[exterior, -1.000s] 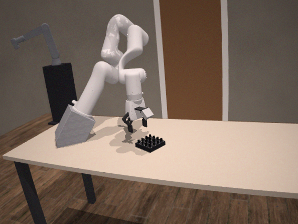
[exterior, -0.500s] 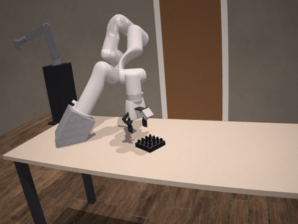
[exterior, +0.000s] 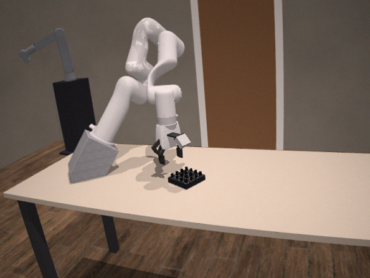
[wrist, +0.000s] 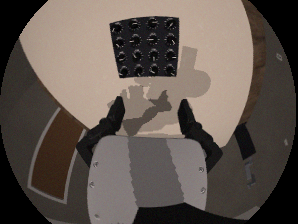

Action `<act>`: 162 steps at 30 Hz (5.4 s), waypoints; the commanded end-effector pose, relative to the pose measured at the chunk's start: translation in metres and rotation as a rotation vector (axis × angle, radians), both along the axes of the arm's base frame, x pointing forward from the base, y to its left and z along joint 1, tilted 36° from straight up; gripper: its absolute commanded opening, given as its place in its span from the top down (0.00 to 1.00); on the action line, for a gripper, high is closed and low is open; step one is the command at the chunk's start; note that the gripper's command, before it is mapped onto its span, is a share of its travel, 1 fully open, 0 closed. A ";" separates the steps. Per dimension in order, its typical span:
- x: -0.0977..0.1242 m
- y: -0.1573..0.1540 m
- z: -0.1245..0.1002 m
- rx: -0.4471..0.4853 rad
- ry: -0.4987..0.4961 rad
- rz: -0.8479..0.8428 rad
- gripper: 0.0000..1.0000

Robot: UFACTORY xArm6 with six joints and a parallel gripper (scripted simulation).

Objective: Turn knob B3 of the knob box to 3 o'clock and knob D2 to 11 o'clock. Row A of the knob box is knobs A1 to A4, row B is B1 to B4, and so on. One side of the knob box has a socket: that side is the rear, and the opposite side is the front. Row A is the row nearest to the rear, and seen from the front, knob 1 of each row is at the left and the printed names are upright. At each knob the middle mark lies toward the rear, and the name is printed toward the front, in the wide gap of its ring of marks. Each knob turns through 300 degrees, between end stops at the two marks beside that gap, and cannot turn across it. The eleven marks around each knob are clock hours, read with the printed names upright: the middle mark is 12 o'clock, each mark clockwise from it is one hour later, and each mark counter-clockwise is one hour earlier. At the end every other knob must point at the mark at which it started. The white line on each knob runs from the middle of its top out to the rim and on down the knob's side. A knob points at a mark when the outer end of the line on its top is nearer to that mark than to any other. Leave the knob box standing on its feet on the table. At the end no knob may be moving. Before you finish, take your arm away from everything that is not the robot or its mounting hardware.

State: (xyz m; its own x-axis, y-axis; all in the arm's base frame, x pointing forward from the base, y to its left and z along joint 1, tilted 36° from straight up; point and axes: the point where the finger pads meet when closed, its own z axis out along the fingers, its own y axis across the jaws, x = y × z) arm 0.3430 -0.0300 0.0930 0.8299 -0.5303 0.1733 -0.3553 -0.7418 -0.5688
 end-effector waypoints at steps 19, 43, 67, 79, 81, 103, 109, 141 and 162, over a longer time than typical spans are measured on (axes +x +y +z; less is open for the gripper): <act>0.033 -0.013 0.028 -0.090 -0.092 0.170 0.00; 0.050 -0.020 0.042 -0.142 -0.136 0.262 0.81; 0.050 -0.020 0.042 -0.142 -0.137 0.262 0.81; 0.053 -0.017 0.036 -0.142 -0.136 0.262 0.81; 0.054 -0.016 0.034 -0.142 -0.136 0.262 0.81; 0.065 -0.006 0.014 -0.142 -0.136 0.262 0.81; 0.067 -0.004 0.011 -0.142 -0.136 0.262 0.81; 0.069 -0.002 0.007 -0.142 -0.136 0.262 0.81; 0.069 -0.002 0.006 -0.142 -0.136 0.262 0.81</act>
State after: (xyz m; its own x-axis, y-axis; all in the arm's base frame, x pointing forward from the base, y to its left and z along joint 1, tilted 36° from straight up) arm 0.4111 -0.0319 0.0986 0.9000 -0.2641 0.3467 -0.0700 -0.8728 -0.4831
